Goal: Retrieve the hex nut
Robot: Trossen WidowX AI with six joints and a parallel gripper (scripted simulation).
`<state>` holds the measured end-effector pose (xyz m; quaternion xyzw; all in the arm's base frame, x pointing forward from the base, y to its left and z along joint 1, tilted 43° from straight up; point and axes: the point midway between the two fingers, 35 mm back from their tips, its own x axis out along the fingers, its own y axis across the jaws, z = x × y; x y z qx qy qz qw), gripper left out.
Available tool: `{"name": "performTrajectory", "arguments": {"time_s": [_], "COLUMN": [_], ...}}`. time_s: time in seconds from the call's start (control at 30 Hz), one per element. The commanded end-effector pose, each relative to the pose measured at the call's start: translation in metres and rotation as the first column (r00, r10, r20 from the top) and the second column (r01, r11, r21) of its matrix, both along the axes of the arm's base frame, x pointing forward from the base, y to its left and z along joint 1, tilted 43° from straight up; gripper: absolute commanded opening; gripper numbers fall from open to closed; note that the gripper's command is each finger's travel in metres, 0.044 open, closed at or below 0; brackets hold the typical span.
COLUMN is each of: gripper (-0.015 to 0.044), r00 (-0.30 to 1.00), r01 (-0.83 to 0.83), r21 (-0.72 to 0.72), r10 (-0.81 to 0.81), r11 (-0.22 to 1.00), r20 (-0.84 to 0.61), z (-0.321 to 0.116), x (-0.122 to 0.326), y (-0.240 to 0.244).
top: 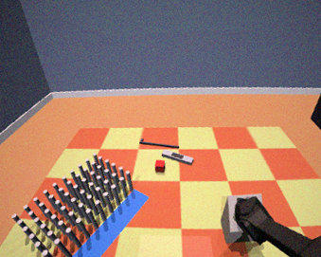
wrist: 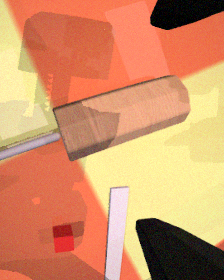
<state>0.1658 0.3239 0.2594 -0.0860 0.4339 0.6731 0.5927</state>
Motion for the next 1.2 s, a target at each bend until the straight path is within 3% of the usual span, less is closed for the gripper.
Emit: {"name": "performTrajectory", "arguments": {"time_s": [0.0,0.23,0.53,0.83,1.17], "gripper": [0.0440,0.0440,0.0440,0.0440,0.0440], "r00": [0.900,0.523,0.140,-0.269,-0.664], "r01": [0.313,0.558,0.608,0.531,0.322], "r21": [-0.103,-0.305,-0.474,-0.649,-0.791], "r10": [-0.329,-0.613,-0.673,-0.619,-0.472], "r11": [0.944,0.771,0.637,0.544,0.520], "r20": [-0.287,-0.592,-0.726,-0.738,-0.580], "z": [-0.007,-0.011,-0.012,-0.013,-0.012], "x": [-0.001,-0.002,-0.004,-0.006,-0.011], "y": [0.001,0.003,0.001,-0.002,-0.008]}}
